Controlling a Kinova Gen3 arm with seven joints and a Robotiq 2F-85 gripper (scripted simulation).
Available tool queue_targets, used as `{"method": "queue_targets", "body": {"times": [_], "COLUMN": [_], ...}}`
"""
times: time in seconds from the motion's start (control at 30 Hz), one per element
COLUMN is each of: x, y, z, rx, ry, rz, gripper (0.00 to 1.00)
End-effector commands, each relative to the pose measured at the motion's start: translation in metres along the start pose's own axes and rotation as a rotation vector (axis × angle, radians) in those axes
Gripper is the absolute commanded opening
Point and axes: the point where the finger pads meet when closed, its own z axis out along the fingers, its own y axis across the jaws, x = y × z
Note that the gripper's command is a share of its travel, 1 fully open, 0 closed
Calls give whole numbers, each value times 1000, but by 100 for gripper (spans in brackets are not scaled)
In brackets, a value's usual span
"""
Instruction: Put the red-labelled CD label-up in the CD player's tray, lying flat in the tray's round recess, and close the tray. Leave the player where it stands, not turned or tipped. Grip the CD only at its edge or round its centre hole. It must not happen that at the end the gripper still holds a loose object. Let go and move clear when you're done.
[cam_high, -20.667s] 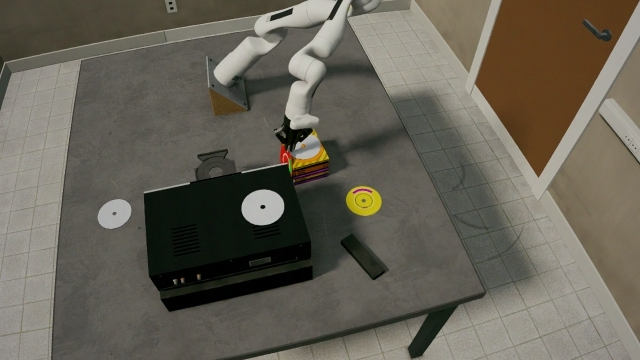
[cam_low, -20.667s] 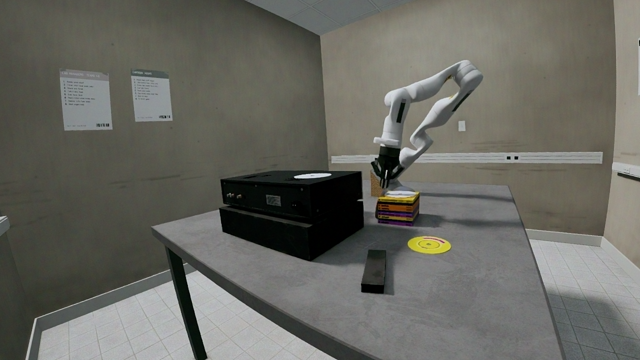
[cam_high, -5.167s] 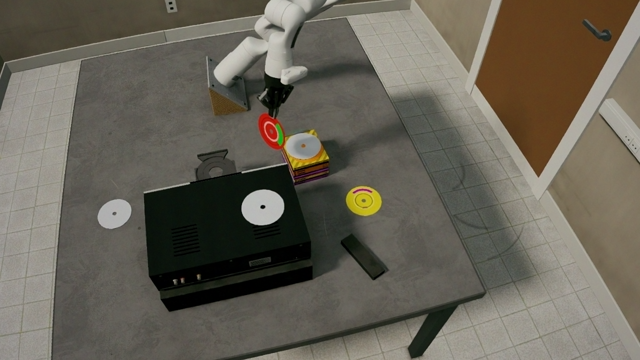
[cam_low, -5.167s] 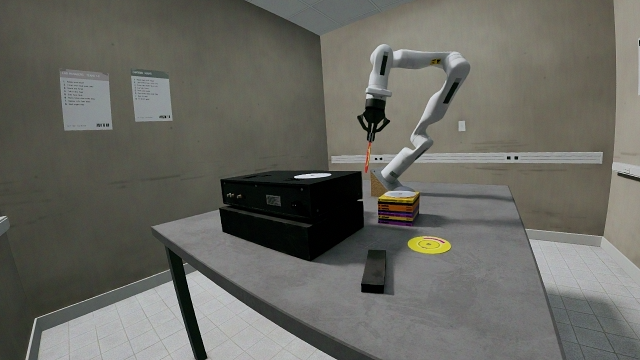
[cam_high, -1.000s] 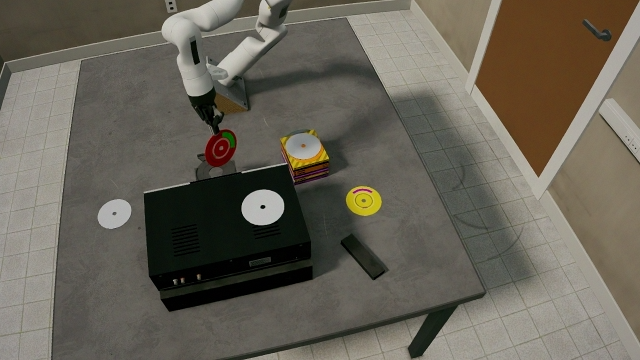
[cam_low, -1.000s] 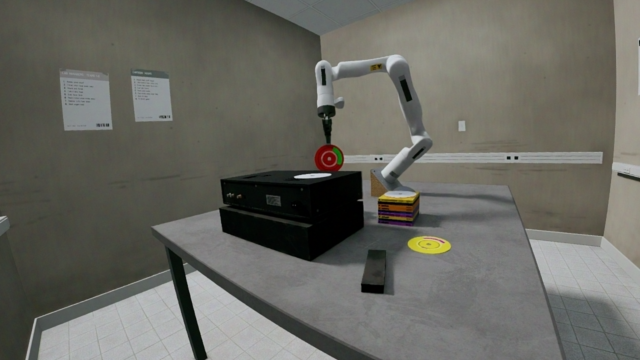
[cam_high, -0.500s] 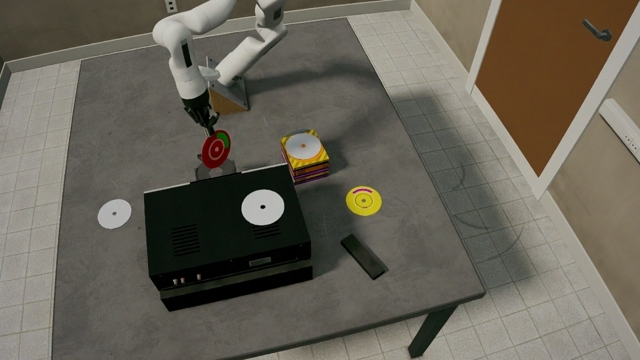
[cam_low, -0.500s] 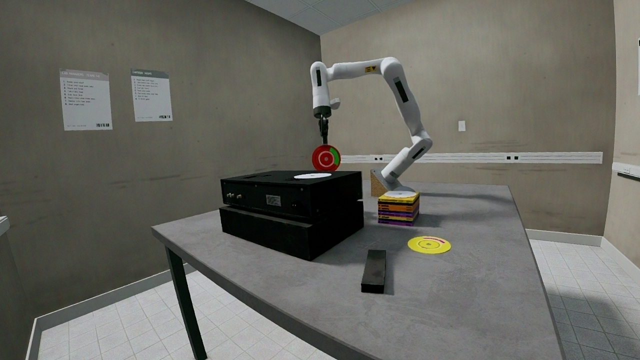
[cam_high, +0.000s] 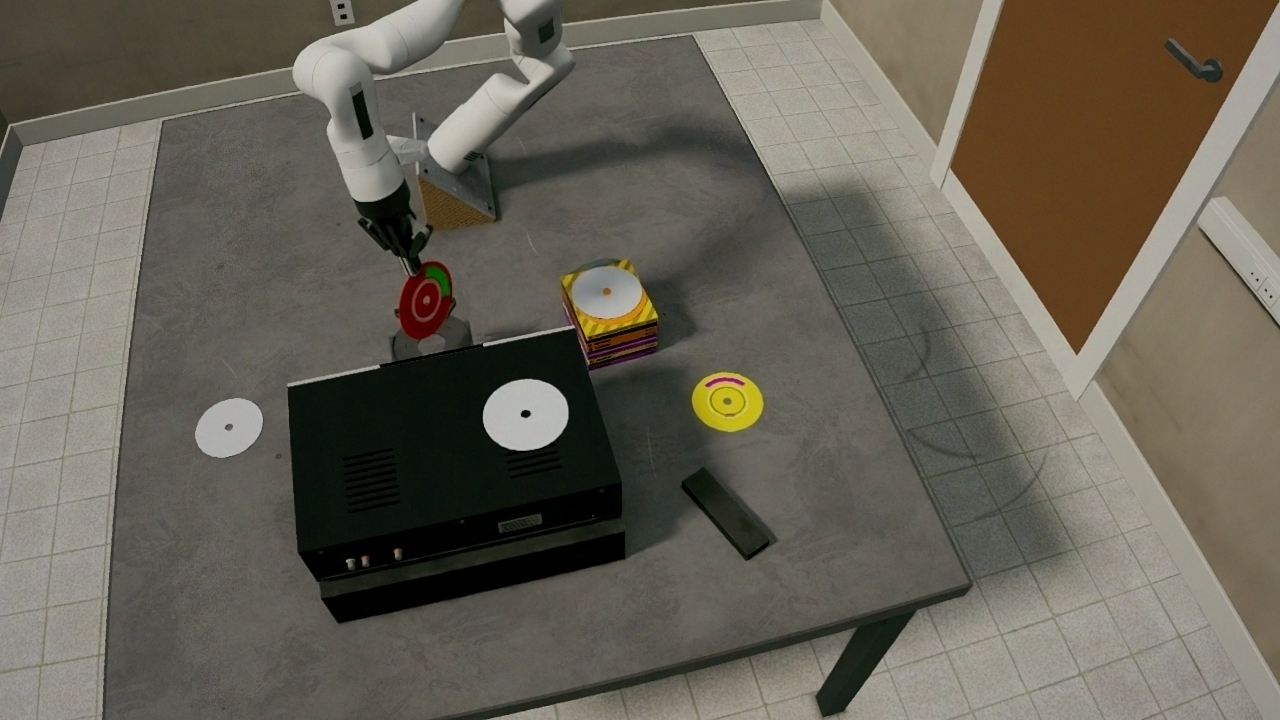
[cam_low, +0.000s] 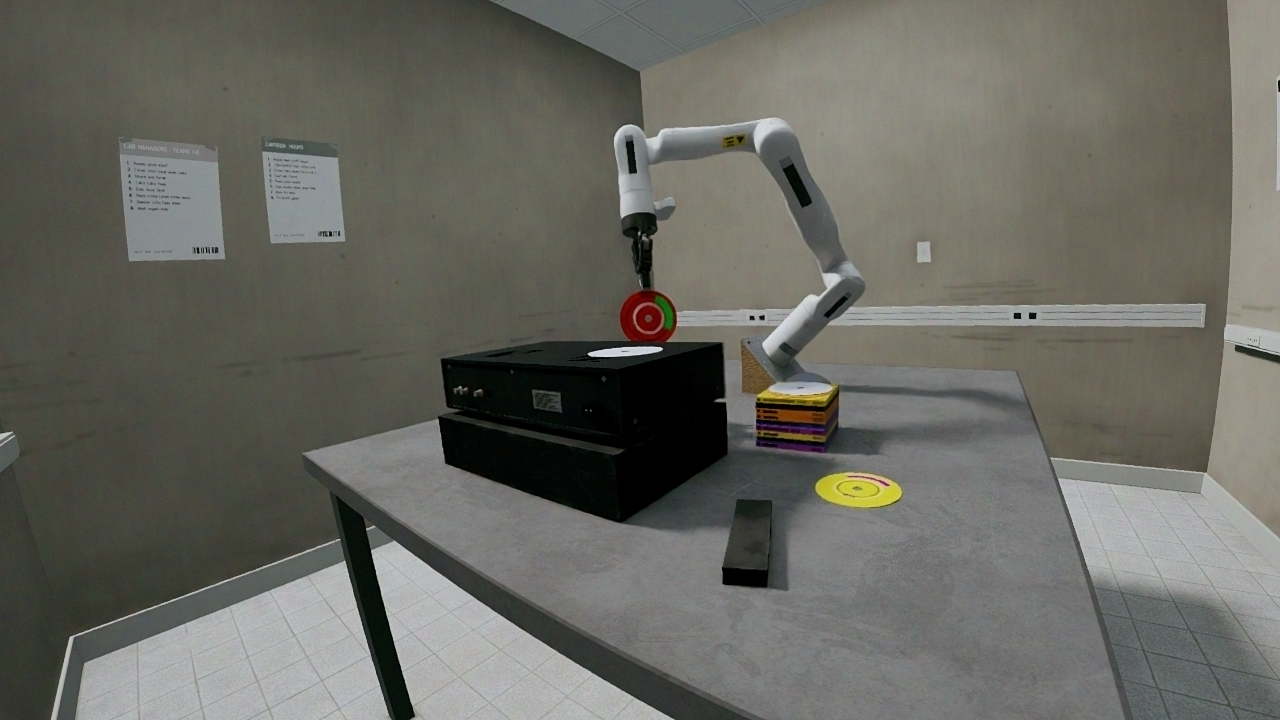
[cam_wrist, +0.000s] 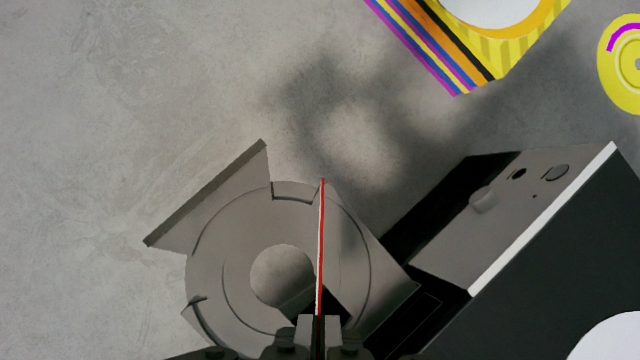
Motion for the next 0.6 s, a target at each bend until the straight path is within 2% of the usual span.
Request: {"method": "queue_targets", "body": {"times": [0.0,0.57], "x": [-3,-6], "y": [-3,-6], "z": [-1,-1], "rx": [-2,-2], "ry": [2,10], "rz": [-10,-52], "gripper": [11,11]}}
